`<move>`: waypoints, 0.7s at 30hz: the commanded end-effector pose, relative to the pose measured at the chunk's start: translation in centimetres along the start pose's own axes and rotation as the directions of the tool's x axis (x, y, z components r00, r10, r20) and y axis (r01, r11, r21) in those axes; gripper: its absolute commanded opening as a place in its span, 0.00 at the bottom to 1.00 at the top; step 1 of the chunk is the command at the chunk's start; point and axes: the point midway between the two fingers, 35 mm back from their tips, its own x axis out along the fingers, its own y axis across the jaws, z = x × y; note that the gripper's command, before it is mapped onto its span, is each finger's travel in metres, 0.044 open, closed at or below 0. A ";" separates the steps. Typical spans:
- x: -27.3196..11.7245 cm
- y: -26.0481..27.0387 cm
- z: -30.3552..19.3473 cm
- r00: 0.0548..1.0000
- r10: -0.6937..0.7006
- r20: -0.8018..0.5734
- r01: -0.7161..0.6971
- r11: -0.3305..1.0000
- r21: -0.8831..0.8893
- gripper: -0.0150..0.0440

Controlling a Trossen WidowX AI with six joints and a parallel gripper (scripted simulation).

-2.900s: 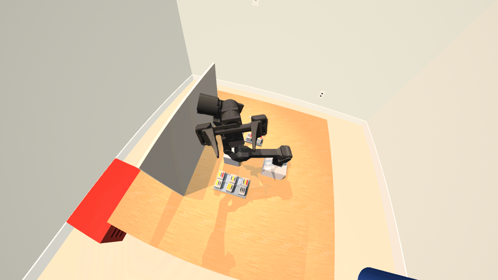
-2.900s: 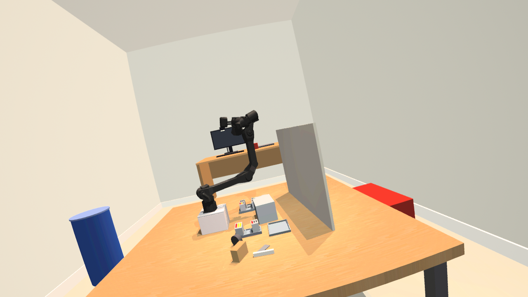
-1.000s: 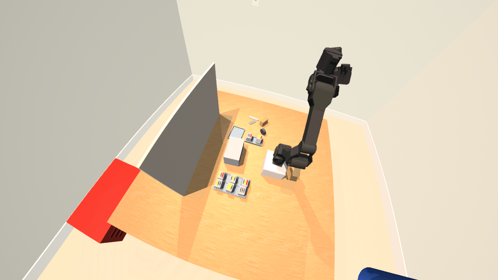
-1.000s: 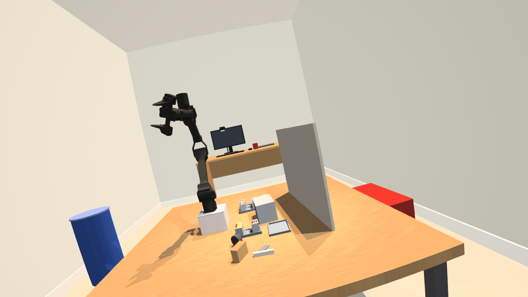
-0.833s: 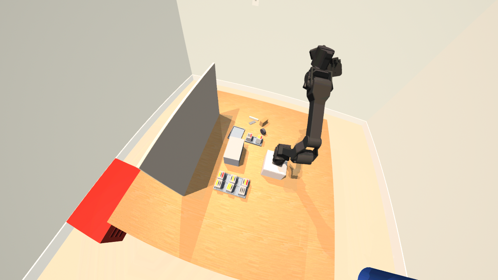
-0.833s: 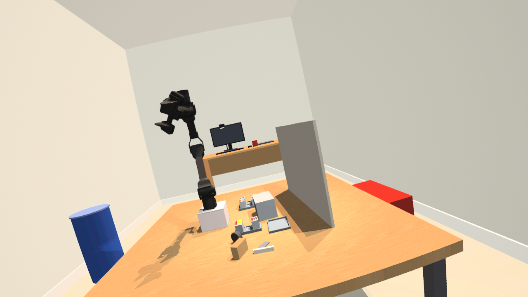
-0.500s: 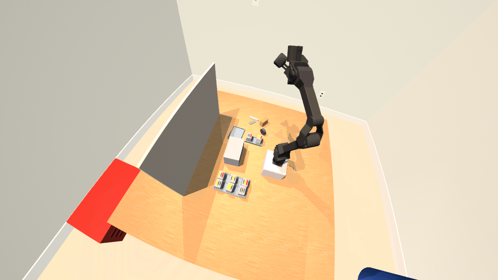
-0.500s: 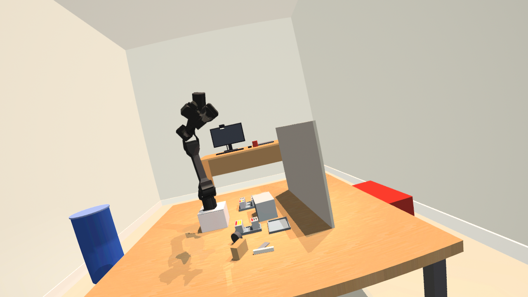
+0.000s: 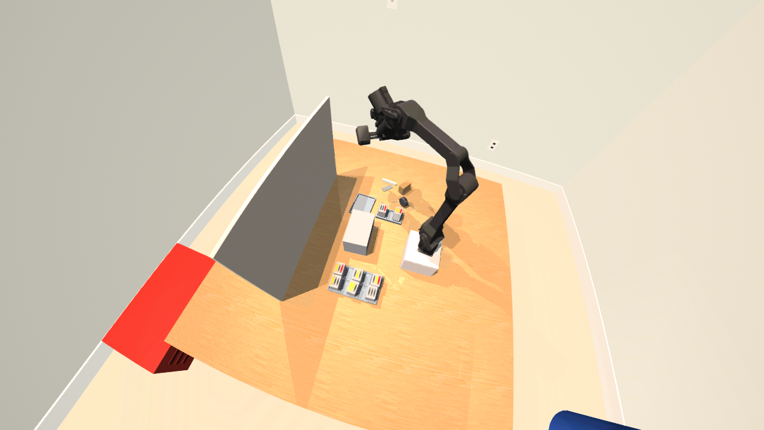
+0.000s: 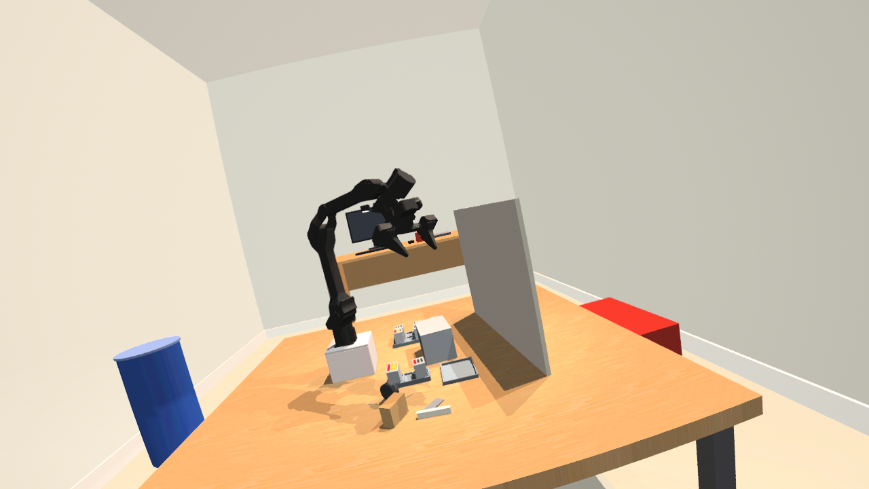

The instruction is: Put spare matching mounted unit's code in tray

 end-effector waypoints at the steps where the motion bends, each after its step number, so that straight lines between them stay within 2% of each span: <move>1: 1.6 5.8 -3.4 0.985 0.094 -0.145 -0.123 0.970 -0.208 1.00; 5: 2.4 10.6 -7.4 0.947 0.146 -0.285 -0.244 0.906 -0.346 1.00; 10: 2.6 13.6 -10.6 0.909 0.151 -0.388 -0.330 0.830 -0.450 1.00; 16: 2.2 19.2 -18.8 0.790 0.075 -0.608 -0.537 0.562 -0.629 1.00; 18: 2.0 20.0 -20.6 0.763 0.048 -0.645 -0.578 0.499 -0.646 1.00; 21: 2.0 20.2 -20.8 0.760 0.044 -0.649 -0.582 0.491 -0.648 1.00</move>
